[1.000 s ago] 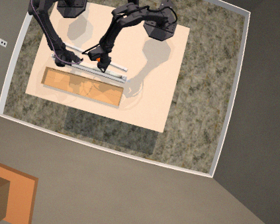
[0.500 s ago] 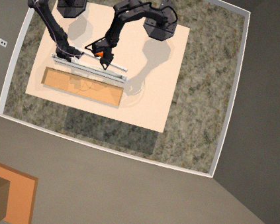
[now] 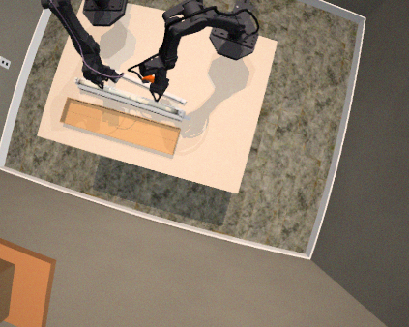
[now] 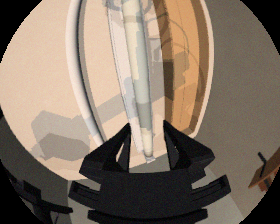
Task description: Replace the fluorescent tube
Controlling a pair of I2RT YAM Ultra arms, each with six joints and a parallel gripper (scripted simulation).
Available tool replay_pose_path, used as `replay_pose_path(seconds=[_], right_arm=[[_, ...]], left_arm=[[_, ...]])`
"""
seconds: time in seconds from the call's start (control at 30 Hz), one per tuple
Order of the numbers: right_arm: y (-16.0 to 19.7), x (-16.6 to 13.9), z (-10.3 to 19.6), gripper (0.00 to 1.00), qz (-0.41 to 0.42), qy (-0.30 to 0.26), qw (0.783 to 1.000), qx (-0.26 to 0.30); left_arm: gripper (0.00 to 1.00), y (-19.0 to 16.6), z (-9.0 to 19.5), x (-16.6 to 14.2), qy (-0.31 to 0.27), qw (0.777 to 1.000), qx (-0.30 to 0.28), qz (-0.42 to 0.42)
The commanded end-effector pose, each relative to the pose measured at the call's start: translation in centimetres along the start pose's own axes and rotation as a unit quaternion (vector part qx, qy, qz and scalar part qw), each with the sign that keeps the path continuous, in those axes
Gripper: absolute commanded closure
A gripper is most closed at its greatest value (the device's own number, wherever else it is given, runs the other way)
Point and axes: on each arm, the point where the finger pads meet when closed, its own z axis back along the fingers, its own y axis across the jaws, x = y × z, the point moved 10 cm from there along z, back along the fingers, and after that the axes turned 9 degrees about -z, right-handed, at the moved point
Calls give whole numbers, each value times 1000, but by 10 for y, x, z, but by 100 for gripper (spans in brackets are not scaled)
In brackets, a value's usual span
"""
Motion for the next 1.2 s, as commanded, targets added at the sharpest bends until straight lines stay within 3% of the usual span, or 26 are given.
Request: replay_pose_path(seconds=[0.0,0.07,0.43,0.7,0.73,1.17], right_arm=[[-20,9,12,51,-13,-24,999,-34],[-19,7,11,51,-15,-22,999,-32],[-2,-1,-4,51,-10,2,1000,8],[-15,3,7,51,-16,-12,1000,-24],[-13,1,-8,51,-8,-11,1000,-17],[-13,2,-38,51,-5,-9,1000,-11]], left_arm=[[51,17,3,4,-2,1000,21,13],[51,29,7,4,-8,999,36,26],[51,15,4,2,-1,1000,14,14],[51,15,5,1,-1,1000,13,14],[51,12,-12,1,-7,1000,10,10],[51,12,-40,1,-5,1000,6,7]])
